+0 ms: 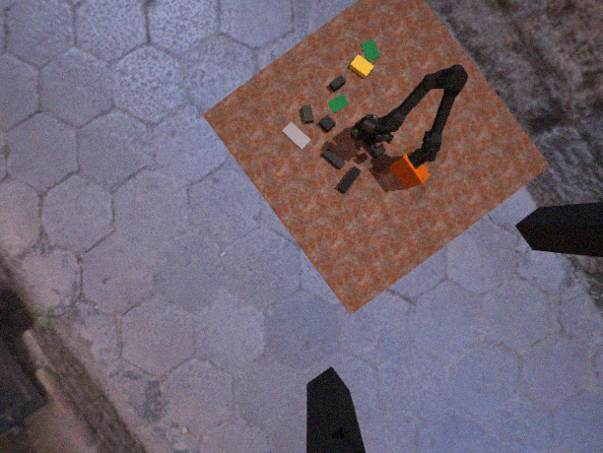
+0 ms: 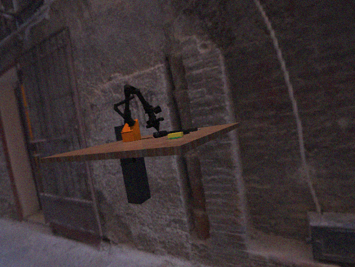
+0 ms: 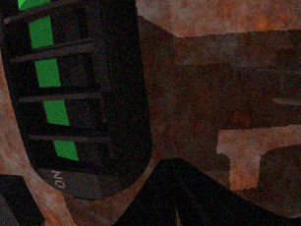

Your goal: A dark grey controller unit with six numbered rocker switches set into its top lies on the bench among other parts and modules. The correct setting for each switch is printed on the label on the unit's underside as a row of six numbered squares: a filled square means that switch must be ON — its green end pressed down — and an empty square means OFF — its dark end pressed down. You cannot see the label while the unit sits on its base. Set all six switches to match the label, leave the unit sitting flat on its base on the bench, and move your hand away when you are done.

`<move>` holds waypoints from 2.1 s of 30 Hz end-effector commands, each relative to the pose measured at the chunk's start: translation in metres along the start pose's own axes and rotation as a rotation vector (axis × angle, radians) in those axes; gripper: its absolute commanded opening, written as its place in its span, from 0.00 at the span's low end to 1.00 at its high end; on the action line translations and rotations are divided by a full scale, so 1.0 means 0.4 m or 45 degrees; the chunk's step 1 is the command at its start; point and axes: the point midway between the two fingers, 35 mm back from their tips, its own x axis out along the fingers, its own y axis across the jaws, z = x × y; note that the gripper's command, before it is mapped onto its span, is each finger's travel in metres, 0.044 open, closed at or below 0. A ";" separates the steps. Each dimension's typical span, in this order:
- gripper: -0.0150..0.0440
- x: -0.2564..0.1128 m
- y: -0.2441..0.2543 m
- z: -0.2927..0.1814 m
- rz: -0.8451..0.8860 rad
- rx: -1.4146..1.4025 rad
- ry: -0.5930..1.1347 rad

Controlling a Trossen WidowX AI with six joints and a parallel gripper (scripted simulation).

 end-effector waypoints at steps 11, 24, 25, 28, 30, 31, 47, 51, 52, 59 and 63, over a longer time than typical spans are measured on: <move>0.25 0.056 -0.016 0.001 0.002 -0.009 -0.007; 0.25 0.103 -0.035 0.006 0.003 -0.010 -0.013; 0.25 0.105 -0.036 0.006 0.003 -0.010 -0.013; 0.25 0.106 -0.036 0.006 0.003 -0.010 -0.013; 0.25 0.106 -0.034 0.006 0.003 -0.010 -0.013; 0.25 0.106 -0.034 0.006 0.003 -0.010 -0.013; 0.25 0.111 -0.019 0.006 0.003 -0.010 -0.013; 0.25 0.112 -0.015 0.006 0.003 -0.010 -0.013; 0.25 0.112 -0.014 0.006 0.003 -0.010 -0.013; 0.25 0.114 -0.007 0.006 0.003 -0.010 -0.014; 0.25 0.115 -0.004 0.006 0.003 -0.010 -0.014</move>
